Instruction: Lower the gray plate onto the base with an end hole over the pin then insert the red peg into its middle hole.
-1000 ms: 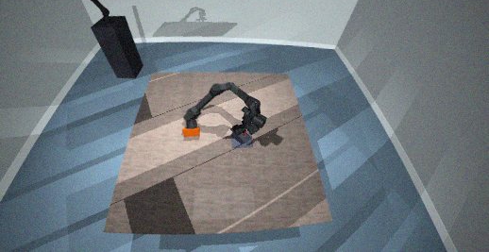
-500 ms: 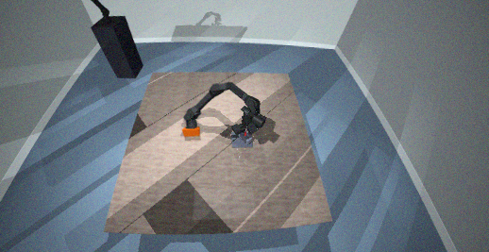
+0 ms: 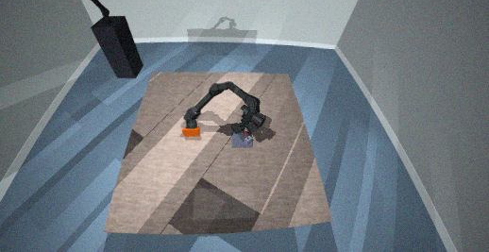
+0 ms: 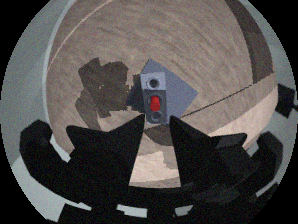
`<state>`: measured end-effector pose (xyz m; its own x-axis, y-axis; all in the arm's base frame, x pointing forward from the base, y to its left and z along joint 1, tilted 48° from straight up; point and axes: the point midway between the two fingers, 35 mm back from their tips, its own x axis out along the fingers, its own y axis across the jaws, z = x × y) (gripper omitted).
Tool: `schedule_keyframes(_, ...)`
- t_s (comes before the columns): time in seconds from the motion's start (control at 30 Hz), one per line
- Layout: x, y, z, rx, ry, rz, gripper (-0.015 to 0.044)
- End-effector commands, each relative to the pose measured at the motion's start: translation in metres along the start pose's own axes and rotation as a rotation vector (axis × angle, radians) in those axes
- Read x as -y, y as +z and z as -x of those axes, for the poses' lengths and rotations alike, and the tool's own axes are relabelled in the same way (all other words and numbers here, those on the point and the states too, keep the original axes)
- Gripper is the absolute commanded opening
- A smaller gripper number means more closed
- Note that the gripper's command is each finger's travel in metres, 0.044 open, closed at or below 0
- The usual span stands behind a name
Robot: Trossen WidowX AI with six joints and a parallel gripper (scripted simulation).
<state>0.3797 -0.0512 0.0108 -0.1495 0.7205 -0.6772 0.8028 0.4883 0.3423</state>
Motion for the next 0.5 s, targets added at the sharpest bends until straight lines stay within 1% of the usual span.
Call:
schedule_keyframes(0.0,-0.0001,-0.0001,0.0037,0.007,-0.003,0.007,0.015)
schedule_keyframes(0.47,0.0,-0.0032,0.0104,0.007,-0.003,0.007,0.015)
